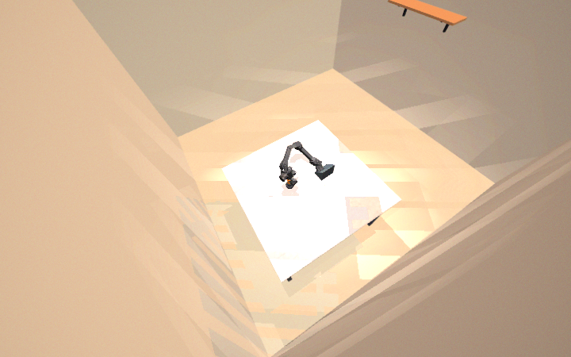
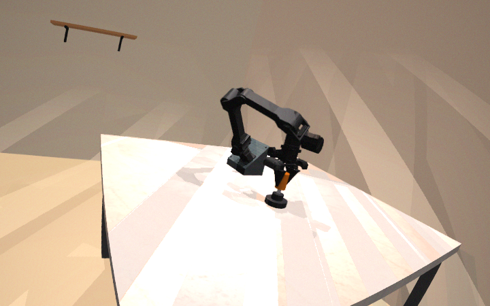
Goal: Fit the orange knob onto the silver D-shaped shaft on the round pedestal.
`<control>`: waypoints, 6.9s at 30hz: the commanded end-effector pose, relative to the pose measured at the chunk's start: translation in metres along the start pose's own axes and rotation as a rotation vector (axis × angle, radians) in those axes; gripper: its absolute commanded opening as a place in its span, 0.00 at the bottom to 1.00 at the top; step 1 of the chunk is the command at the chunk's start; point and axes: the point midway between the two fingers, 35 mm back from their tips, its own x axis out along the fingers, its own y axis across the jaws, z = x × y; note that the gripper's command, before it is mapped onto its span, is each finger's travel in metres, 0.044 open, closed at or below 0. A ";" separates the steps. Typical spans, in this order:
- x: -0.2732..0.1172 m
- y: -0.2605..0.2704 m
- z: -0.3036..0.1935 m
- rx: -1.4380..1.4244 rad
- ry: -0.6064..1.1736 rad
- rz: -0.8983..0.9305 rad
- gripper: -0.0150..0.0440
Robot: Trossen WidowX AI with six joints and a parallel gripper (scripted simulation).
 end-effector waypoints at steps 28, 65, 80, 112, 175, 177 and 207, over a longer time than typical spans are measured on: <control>-0.002 0.001 -0.001 -0.006 0.003 -0.005 0.25; -0.002 -0.001 -0.002 2.001 -0.003 -0.006 0.25; 0.003 0.000 0.000 2.001 -0.003 -0.006 0.25; 0.004 0.000 -0.001 2.210 -0.004 -0.006 0.25; 0.001 0.000 -0.001 2.629 -0.005 -0.006 0.25; 0.003 0.000 -0.001 2.629 -0.005 -0.006 0.25; 0.001 0.000 -0.002 2.838 -0.006 -0.005 0.25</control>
